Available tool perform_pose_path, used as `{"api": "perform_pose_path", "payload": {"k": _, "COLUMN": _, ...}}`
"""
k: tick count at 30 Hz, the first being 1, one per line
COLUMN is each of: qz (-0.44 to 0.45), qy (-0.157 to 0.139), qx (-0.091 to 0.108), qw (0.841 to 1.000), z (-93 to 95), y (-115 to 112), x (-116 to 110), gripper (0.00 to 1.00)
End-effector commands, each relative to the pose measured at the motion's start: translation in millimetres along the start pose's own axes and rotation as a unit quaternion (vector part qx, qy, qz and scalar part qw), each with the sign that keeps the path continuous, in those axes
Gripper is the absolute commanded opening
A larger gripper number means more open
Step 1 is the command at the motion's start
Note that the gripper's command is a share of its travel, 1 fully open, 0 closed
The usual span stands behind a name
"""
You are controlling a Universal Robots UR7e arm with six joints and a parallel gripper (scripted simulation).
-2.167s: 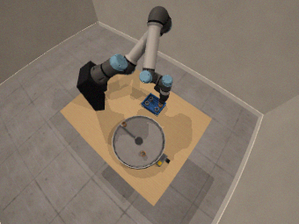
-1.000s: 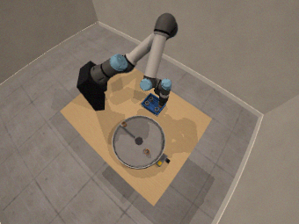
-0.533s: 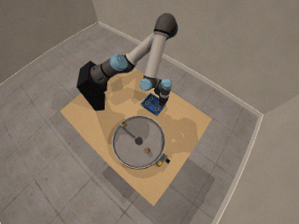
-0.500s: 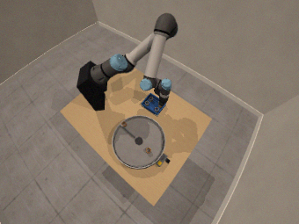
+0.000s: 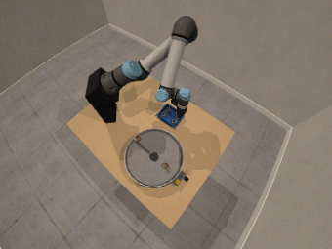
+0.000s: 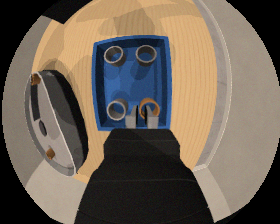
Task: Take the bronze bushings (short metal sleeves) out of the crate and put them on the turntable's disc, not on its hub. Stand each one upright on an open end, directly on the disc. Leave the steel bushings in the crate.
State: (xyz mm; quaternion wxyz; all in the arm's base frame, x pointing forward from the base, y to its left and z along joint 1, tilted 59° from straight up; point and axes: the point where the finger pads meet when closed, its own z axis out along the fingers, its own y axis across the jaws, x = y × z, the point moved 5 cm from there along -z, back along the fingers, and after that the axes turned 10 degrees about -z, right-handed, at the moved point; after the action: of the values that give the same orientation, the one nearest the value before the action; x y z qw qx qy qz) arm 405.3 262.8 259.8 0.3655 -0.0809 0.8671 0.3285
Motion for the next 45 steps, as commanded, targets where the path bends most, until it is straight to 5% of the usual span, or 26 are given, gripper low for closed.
{"api": "perform_pose_path", "payload": {"k": 1, "qz": 0.0, "qy": -0.001, "qx": 0.0, "qw": 1.0, "z": 2.1, "y": 0.2, "x": -0.2, "gripper": 0.36}}
{"api": "perform_pose_path", "payload": {"k": 45, "qz": 0.0, "qy": -0.001, "qx": 0.0, "qw": 1.0, "z": 10.3, "y": 0.3, "x": -0.2, "gripper": 0.36}}
